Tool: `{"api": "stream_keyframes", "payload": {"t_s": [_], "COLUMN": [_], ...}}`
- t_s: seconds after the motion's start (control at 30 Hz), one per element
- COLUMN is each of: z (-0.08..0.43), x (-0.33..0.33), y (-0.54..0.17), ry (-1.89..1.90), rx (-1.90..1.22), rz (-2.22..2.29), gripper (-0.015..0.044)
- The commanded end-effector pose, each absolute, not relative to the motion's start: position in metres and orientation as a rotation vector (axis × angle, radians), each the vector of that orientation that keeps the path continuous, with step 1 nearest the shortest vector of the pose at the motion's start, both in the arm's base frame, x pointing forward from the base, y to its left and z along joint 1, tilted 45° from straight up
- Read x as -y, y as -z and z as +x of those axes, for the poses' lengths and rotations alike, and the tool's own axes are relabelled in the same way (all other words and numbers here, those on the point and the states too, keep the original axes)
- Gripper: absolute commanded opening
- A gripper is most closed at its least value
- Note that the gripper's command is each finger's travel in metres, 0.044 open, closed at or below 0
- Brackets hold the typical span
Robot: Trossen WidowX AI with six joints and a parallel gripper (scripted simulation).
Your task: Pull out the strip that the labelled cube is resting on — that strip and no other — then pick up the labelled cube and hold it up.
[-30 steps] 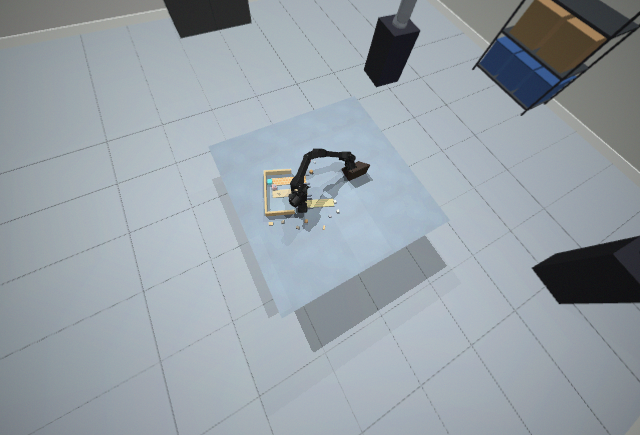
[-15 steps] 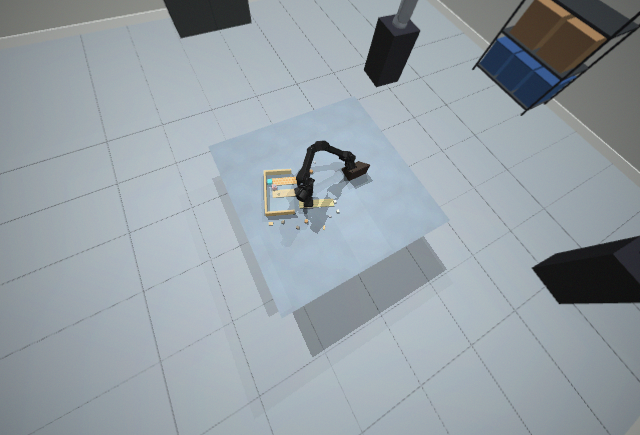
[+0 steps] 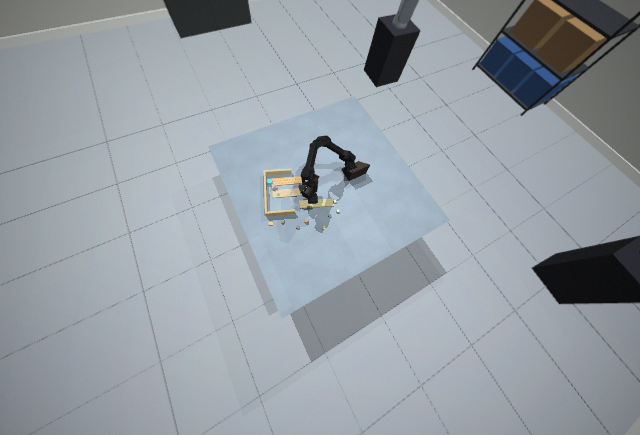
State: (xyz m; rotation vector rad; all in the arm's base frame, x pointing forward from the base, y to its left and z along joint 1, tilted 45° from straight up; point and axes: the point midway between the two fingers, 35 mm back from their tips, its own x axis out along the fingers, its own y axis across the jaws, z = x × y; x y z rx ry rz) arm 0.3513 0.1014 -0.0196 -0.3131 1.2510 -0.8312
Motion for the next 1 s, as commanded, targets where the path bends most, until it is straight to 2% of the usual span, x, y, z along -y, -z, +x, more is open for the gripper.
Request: {"api": "stream_keyframes", "payload": {"t_s": [0.0,0.47,0.97], "z": [0.339,0.294,0.288], "x": [-0.101,-0.089,-0.113], "y": [0.015,0.012,-0.014], "ry": [0.827,0.827,0.827], "rx": [-1.245,-1.247,-1.248], "rz": [-0.300,-0.301,-0.301], "gripper": [0.0000,0.0000,0.0000]}}
